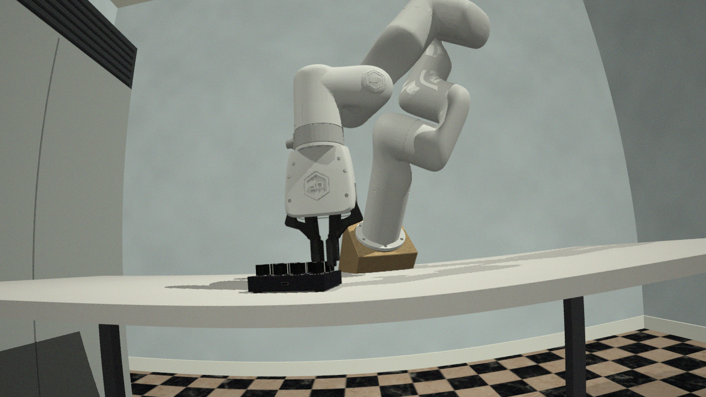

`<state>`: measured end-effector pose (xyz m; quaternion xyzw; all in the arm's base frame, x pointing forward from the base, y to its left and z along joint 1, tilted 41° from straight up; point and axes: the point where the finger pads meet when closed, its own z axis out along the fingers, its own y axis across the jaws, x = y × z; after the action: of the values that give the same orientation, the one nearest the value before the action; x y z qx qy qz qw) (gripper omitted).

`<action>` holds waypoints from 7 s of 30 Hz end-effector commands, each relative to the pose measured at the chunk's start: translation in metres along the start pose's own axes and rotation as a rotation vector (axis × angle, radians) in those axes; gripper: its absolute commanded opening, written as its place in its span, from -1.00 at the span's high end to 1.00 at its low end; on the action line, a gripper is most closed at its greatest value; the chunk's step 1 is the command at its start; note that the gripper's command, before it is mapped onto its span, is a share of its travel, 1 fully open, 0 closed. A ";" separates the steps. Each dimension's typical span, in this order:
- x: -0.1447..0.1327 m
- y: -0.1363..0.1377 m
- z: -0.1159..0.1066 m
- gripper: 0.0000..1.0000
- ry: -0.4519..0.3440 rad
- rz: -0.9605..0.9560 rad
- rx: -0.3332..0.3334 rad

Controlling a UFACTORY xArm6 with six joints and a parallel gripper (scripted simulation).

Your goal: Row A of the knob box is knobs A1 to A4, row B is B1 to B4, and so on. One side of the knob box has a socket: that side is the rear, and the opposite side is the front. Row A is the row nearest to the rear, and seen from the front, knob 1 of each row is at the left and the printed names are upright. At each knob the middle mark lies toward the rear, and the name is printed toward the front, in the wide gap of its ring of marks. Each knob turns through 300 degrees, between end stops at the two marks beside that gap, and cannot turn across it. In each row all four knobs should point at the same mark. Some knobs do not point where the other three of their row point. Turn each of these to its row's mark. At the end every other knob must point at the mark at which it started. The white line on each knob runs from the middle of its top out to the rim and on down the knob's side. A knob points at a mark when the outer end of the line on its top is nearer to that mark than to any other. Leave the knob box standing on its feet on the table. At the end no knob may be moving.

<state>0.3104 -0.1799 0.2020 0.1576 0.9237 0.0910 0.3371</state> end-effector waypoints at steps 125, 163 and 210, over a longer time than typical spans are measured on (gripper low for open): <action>-0.001 0.000 -0.001 0.61 -0.003 1.565 -0.001; -0.001 0.000 -0.031 0.61 -0.003 1.565 -0.001; -0.001 0.000 -0.145 -1.00 -0.003 1.565 0.000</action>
<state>0.2323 -0.1901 0.2975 0.7663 0.5415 0.2949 0.1807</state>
